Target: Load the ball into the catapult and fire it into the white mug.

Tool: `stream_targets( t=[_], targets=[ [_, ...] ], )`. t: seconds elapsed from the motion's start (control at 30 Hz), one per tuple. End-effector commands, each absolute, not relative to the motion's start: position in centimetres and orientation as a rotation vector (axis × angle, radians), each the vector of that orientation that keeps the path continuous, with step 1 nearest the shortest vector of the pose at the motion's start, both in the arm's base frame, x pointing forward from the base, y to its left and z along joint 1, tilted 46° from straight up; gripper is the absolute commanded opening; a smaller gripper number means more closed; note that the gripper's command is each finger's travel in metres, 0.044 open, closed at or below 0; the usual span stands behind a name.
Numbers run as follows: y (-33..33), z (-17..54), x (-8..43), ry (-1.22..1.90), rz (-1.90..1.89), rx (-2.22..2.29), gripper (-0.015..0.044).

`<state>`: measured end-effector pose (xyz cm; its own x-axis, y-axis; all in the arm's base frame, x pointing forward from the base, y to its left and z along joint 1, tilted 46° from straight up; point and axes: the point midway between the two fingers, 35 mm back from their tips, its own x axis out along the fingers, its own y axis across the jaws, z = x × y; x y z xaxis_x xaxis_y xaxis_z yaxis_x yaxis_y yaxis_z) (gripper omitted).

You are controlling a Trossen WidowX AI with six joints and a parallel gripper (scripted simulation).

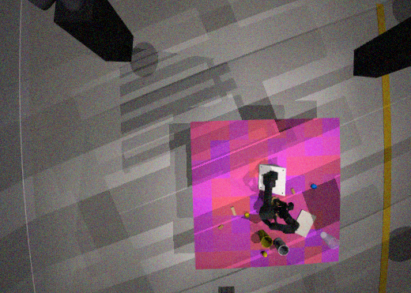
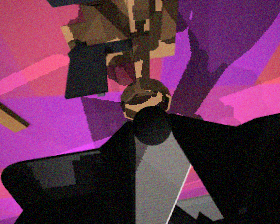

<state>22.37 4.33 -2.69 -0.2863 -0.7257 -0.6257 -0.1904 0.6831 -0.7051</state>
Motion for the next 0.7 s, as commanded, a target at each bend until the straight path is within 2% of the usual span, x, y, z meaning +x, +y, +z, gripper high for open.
stream_targets(
  t=[0.0,0.23,0.57,0.67],
  targets=[
    [3.7,-3.2,22.3,1.827,-0.624,-0.737,0.0000],
    [4.1,-2.9,22.4,1.823,-0.624,-0.725,0.0000],
    [4.3,-2.7,22.4,1.822,-0.621,-0.725,0.0263],
    [7.5,0.1,22.5,1.804,-0.581,-0.734,0.0341]
  ],
)
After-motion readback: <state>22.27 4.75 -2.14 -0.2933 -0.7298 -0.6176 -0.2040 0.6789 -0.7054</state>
